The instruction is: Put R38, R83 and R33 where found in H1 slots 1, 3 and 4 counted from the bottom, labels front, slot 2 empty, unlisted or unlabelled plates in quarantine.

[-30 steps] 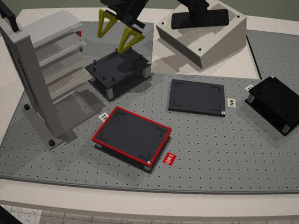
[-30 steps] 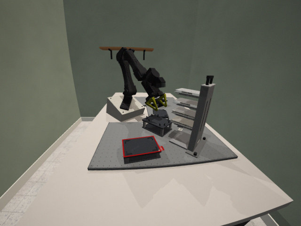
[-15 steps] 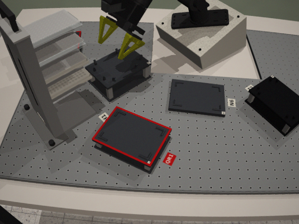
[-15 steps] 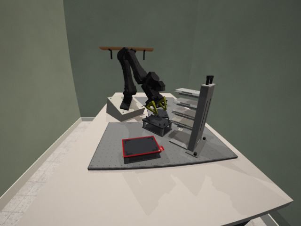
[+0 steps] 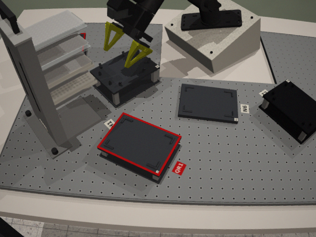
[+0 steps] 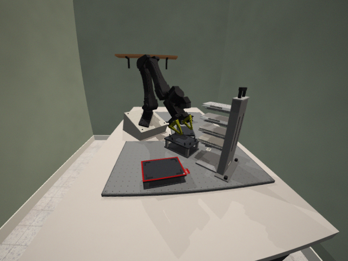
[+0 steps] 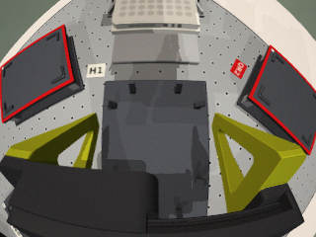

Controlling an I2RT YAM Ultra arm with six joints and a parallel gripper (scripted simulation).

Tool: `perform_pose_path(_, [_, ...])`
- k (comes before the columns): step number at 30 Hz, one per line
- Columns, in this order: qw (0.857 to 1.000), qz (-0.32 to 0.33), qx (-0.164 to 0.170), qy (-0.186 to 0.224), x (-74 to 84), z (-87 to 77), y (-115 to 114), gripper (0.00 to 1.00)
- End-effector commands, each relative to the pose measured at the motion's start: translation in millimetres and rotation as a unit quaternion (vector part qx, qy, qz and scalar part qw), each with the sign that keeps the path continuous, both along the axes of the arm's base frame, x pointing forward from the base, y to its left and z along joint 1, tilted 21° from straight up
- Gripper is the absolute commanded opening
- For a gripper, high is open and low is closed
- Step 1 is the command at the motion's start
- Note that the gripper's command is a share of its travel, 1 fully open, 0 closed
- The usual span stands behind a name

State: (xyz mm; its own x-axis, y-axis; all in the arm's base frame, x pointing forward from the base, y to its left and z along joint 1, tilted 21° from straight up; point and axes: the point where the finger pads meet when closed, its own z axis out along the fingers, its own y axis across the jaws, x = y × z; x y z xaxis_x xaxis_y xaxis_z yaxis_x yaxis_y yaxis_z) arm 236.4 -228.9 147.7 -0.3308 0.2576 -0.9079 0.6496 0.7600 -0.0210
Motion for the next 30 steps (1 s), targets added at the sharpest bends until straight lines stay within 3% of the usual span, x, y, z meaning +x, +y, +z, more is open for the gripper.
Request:
perform_pose_path(1, [1.000,0.003,-0.017,-0.014,9.6,16.1,-5.9,1.00])
perform_pose_path(19, [1.000,0.001,-0.015,-0.016,28.7,25.5,-22.3,1.00])
perform_pose_path(21, [1.000,0.001,-0.010,-0.009,23.2,18.8,-19.3,1.00])
perform_pose_path(30, [1.000,0.001,-0.010,-0.009,23.2,18.8,-19.3,1.00])
